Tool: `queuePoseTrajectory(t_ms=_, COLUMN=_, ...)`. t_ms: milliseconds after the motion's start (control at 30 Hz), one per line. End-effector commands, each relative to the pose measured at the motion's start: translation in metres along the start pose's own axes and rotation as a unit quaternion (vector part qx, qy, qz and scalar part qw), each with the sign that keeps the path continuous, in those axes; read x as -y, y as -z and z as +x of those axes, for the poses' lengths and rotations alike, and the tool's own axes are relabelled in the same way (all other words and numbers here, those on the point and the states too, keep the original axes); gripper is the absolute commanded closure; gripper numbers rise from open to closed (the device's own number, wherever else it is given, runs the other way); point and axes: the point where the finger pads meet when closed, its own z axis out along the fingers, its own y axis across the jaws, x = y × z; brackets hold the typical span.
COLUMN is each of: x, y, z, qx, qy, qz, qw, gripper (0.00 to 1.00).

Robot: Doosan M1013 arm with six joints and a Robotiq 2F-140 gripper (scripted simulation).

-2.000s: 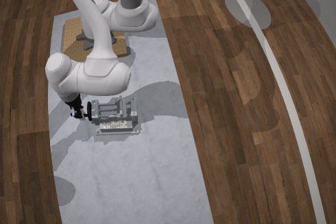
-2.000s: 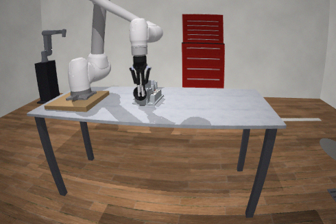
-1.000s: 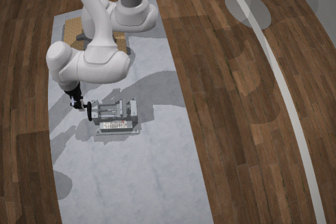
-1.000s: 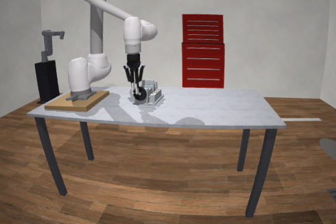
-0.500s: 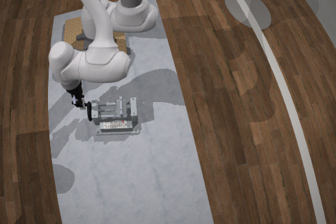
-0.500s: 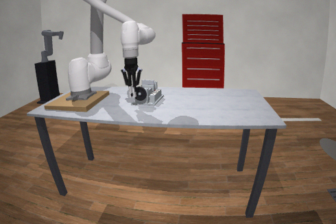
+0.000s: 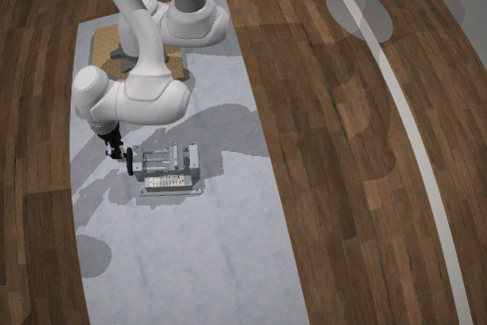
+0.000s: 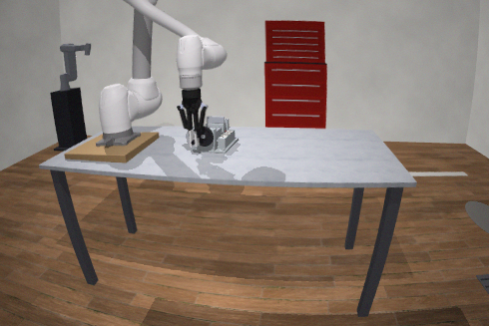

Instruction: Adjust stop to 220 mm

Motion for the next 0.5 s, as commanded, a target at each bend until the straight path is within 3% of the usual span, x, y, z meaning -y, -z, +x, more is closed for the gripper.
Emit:
queuePoseTrajectory(t_ms=0, x=0.0027, y=-0.0043, z=0.0000, qx=0.000, qy=0.000, qz=0.000, qw=1.000, gripper=0.96)
queuePoseTrajectory(t_ms=467, x=0.0125, y=-0.0130, z=0.0000, qx=0.000, qy=0.000, qz=0.000, qw=1.000, gripper=0.96)
